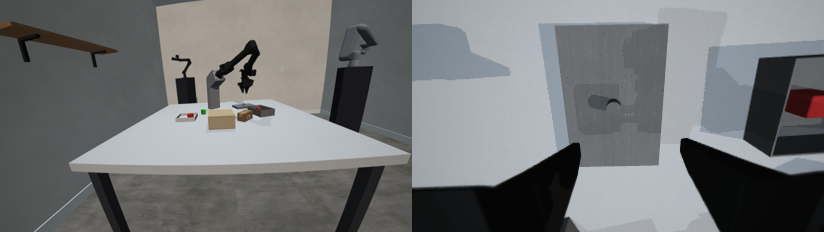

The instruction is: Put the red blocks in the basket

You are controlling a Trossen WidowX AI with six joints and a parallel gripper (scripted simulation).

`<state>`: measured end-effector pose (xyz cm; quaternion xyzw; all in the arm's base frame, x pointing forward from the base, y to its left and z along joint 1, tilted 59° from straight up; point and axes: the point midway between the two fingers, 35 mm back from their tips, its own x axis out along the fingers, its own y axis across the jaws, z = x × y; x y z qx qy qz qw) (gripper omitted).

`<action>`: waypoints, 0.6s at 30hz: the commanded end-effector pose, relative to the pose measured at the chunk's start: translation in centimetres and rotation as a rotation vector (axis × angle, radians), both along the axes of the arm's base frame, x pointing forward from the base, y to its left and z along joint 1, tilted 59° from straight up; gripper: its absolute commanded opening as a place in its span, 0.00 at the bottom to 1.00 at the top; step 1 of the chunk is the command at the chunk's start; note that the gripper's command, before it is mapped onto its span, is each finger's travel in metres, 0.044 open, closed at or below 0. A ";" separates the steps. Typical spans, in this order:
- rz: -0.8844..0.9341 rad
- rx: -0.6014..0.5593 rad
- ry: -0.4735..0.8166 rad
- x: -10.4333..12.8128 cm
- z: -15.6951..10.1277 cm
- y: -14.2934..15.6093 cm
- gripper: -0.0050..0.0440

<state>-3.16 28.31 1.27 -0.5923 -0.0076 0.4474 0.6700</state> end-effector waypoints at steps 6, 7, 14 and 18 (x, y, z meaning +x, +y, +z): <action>-0.001 0.007 0.001 2.3 5.5 2.3 0.70; -0.001 0.007 0.001 2.9 6.3 2.5 0.70; 0.006 -0.001 -0.007 6.6 11.6 3.2 0.70; 0.009 -0.005 -0.011 9.3 14.5 3.0 0.70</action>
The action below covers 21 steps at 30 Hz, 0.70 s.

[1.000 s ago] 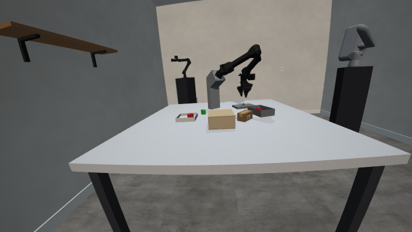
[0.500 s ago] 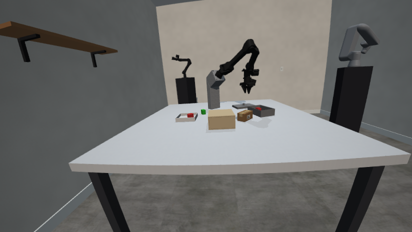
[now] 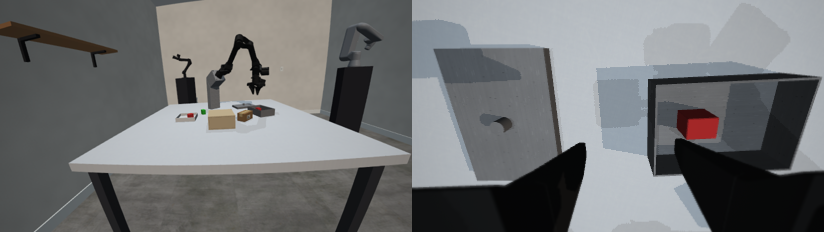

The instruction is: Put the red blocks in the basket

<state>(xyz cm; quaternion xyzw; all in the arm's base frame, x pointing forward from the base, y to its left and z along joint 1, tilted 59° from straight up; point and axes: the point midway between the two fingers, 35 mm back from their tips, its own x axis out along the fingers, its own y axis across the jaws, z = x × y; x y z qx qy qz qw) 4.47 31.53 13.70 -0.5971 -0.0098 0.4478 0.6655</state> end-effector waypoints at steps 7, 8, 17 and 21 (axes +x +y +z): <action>0.005 0.001 -0.008 5.4 5.3 -1.0 0.70; 0.005 0.001 -0.008 6.1 6.0 -1.2 0.70; 0.005 0.001 -0.008 8.9 5.6 0.1 0.70; 0.005 0.001 -0.008 9.7 4.9 0.9 0.70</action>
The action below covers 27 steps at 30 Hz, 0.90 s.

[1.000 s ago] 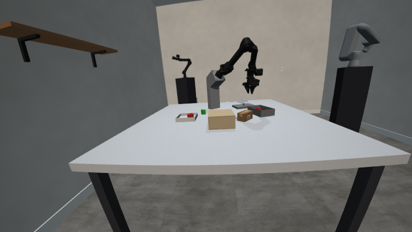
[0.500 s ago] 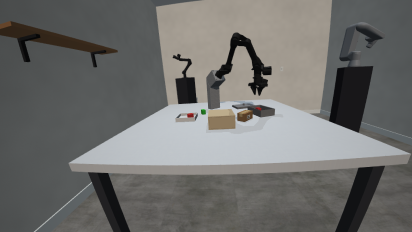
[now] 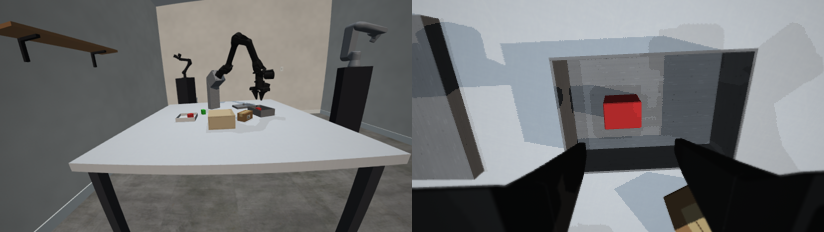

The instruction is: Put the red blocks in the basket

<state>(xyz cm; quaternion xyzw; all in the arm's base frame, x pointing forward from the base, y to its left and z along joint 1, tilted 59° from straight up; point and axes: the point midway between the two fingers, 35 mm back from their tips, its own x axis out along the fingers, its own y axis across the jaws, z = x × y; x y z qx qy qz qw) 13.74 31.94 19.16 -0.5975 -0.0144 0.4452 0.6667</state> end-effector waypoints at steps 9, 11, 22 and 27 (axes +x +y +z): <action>0.004 -0.004 0.002 3.9 -3.5 4.0 0.70; 0.004 -0.004 0.002 3.9 -3.5 4.0 0.70; 0.004 -0.004 0.002 5.1 -4.5 5.2 0.70; 0.004 -0.004 0.002 5.7 -5.1 5.9 0.70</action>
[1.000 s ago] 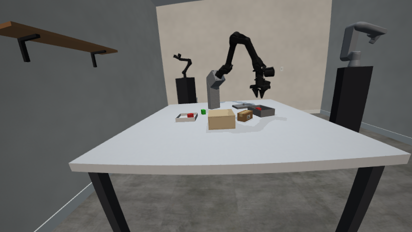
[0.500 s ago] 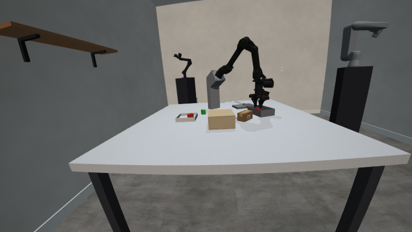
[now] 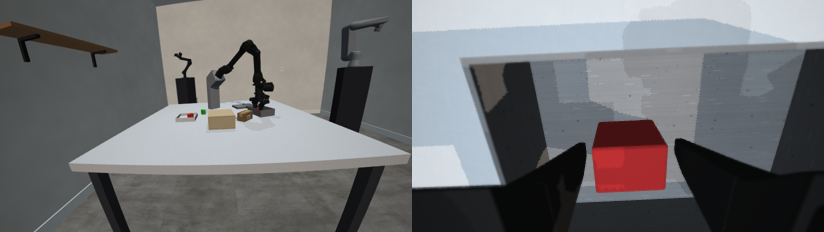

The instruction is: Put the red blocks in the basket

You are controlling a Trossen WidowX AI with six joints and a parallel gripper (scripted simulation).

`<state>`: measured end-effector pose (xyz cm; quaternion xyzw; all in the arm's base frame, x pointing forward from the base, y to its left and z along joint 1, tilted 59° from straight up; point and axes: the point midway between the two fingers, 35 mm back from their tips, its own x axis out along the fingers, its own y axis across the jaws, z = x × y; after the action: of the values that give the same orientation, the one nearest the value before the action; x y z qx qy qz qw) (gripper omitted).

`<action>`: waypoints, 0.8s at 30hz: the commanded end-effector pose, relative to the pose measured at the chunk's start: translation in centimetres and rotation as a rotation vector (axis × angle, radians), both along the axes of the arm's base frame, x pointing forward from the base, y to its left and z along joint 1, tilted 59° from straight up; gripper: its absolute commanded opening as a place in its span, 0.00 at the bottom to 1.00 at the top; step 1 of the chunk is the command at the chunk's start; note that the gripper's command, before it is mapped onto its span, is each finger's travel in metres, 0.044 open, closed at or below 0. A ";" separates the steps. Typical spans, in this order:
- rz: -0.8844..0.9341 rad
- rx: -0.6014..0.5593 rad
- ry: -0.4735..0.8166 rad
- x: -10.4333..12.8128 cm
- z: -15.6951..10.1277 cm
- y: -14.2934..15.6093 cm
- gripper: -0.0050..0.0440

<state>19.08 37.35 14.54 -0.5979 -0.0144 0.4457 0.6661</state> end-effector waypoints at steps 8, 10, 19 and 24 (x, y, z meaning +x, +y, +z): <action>0.003 -0.003 0.002 0.4 -0.5 0.5 0.10; 0.003 -0.003 0.002 0.4 -0.5 0.5 0.10; 0.003 -0.003 0.002 0.4 -0.5 0.5 0.10; 0.003 -0.003 0.002 0.1 -0.2 0.1 0.10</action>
<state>19.36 37.65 14.16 -0.5986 -0.0132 0.4469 0.6647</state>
